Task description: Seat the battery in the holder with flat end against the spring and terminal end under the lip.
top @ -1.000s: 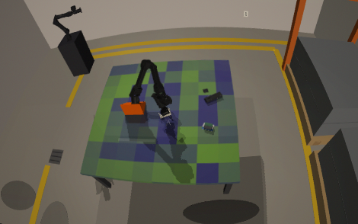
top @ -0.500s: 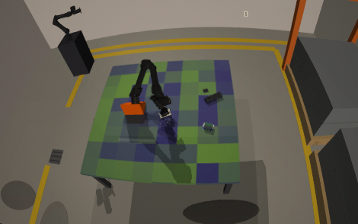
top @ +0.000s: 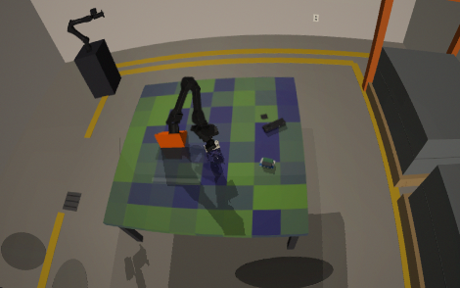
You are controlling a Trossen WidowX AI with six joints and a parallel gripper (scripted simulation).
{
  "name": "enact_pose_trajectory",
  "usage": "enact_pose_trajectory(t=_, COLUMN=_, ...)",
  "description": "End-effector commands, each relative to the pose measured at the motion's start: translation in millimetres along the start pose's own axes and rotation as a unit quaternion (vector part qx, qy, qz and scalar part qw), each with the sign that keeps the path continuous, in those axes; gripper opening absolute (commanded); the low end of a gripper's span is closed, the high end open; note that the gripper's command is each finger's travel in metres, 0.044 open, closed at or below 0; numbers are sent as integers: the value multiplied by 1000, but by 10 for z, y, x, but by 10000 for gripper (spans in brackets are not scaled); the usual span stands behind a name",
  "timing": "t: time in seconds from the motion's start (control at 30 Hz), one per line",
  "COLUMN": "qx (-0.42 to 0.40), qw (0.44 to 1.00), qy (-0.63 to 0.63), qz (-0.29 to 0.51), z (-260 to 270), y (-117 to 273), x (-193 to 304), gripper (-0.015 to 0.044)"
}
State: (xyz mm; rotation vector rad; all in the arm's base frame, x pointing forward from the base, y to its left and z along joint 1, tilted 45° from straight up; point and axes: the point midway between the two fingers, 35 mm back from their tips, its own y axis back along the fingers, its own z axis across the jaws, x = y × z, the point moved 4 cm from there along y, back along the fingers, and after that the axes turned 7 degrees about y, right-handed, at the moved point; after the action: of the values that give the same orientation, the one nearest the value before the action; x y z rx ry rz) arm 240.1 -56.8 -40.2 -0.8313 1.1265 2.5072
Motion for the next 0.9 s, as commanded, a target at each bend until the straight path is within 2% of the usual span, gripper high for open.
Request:
enact_pose_trajectory(t=0.0, qx=-1, qw=1000, qy=-6, qz=-10, z=18, y=-25, x=44, gripper=84)
enact_pose_trajectory(t=0.87, qx=26, qw=998, qy=-11, qz=-50, z=118, y=-55, x=127, gripper=84)
